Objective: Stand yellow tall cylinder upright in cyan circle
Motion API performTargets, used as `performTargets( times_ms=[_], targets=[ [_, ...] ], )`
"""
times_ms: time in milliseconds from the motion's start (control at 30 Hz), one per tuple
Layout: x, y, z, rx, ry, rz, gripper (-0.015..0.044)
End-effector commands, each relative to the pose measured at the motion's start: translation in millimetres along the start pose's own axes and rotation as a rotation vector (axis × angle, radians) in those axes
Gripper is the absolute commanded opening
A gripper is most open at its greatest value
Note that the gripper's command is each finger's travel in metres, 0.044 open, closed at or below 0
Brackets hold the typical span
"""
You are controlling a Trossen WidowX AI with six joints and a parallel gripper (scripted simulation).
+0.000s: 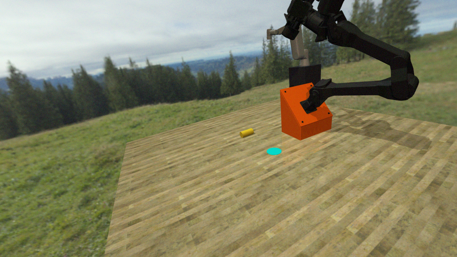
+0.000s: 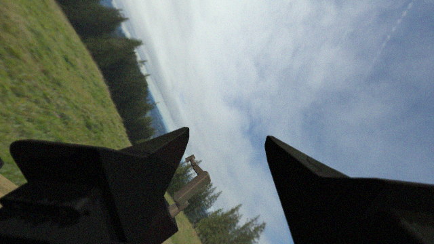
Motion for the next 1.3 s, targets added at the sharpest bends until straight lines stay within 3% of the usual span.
performTargets(
  times_ms=[0, 467, 867, 1033, 1267],
  targets=[
    [26.0, 16.2, 24.4, -0.005, 0.225, -0.063, 0.0309],
    [179.1, 52.6, 81.8, 0.13, 1.152, -0.259, 0.0309],
    [321.1, 35.7, 73.3, 0.523, 1.835, -0.302, 0.0309],
    [368.9, 18.4, 60.5, 0.741, 2.023, -0.283, 0.0309],
    [393.1, 6.5, 45.5, 0.75, 2.027, -0.281, 0.0309]
  ],
)
Point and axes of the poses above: the point midway between the two fingers, 35 mm back from their tips, its own z axis out along the fingers, its own x axis across the jaws, y = z × x, the point moved 10 cm from there along -z, back along the fingers, and after that the axes turned 14 degrees about z, right-handed, at the moved point
